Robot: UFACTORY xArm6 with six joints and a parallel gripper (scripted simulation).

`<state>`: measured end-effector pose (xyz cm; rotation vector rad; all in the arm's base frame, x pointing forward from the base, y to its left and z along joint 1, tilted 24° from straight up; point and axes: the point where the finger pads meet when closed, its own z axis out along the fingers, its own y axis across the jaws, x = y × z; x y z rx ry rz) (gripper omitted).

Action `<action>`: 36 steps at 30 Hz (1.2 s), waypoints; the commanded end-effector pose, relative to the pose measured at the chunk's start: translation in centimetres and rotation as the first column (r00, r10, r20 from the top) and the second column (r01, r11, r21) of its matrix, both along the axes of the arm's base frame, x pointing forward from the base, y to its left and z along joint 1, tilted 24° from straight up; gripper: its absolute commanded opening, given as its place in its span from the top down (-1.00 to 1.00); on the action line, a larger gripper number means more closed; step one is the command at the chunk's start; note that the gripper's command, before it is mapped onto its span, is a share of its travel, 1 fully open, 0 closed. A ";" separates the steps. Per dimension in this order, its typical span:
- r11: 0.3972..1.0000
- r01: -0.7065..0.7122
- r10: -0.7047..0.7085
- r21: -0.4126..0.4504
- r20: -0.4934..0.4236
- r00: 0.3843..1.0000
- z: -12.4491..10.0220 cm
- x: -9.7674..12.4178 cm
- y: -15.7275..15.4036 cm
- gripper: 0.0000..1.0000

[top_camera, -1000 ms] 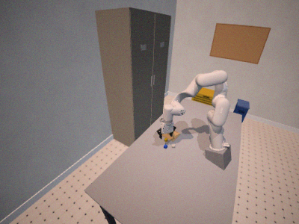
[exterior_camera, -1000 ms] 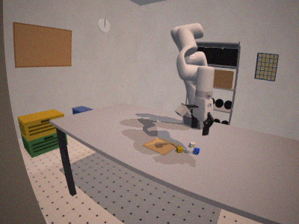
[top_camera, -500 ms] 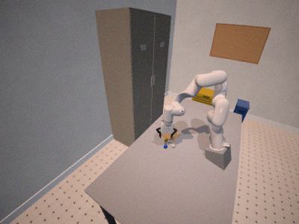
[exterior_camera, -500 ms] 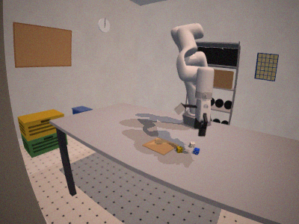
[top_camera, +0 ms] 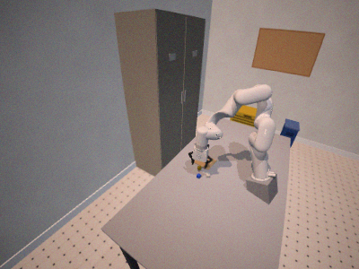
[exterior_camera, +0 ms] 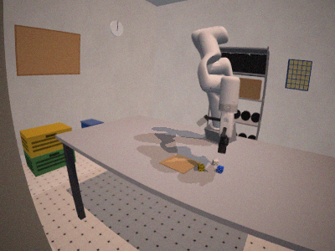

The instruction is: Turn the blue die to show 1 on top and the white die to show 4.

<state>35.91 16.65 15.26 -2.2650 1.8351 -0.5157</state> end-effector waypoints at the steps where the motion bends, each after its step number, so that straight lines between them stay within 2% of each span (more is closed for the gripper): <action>1: 0.985 0.162 -0.163 0.056 0.027 0.986 -0.1 0.1 0.0 -1.00; 5: 0.963 0.253 -0.256 0.097 0.027 0.966 -0.2 0.1 0.0 -1.00; 8: 0.958 0.267 -0.271 0.104 0.027 0.962 -0.2 0.1 0.0 -1.00; 9: 0.932 0.337 -0.343 0.136 0.024 0.939 -0.3 0.1 0.0 -1.00; 16: 0.861 0.468 -0.479 0.199 0.011 0.878 -0.5 0.1 0.0 -1.00; 23: 0.748 0.606 -0.626 0.269 -0.016 0.780 -0.7 0.1 -0.1 -1.00; 25: 0.748 0.606 -0.626 0.269 -0.016 0.780 -0.7 0.1 -0.1 -1.00; 27: 0.679 0.669 -0.693 0.303 -0.035 0.720 -0.9 0.1 -0.1 -1.00; 31: 0.608 0.721 -0.750 0.332 -0.056 0.659 -1.0 0.1 -0.1 -1.00; 32: 0.607 0.722 -0.751 0.332 -0.056 0.658 -1.0 0.1 -0.1 -1.00; 33: 0.565 0.748 -0.780 0.348 -0.069 0.622 -1.0 0.1 -0.1 -1.00; 36: 0.502 0.783 -0.819 0.368 -0.089 0.567 -1.1 0.1 -0.1 -1.00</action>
